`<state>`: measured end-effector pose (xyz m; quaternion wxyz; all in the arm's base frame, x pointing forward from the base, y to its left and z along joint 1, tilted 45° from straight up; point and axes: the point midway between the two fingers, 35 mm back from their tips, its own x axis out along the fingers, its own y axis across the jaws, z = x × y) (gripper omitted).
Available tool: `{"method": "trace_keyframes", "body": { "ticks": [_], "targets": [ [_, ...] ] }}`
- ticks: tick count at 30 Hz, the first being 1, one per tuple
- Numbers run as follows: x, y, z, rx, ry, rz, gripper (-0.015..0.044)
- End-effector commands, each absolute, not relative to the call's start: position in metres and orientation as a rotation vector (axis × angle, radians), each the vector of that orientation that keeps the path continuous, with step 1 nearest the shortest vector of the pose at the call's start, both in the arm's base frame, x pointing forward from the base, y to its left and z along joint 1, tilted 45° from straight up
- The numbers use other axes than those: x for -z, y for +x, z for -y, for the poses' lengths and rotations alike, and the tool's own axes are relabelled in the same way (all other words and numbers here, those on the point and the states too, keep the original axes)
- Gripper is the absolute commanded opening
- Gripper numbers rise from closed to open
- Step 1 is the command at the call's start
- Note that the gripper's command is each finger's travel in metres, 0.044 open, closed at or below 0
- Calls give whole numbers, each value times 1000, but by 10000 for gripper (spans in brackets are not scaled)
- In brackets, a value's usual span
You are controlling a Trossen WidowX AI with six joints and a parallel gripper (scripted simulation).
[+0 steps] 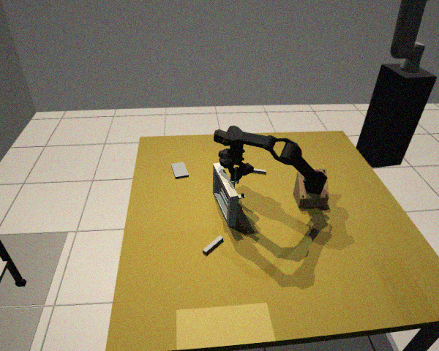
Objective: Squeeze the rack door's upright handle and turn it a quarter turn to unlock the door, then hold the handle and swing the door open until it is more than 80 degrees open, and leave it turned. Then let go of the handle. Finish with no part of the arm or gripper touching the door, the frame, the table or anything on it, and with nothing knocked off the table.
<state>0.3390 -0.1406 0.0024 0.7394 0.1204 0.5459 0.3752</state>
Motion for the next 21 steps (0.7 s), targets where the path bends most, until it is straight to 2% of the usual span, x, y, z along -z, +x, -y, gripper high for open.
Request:
{"method": "trace_keyframes", "body": {
  "ticks": [1, 21],
  "targets": [
    [-3, 339, 140, -966, 56, -1078, 286],
    [-3, 339, 140, -1404, -751, -504, 286]
  ]
}}
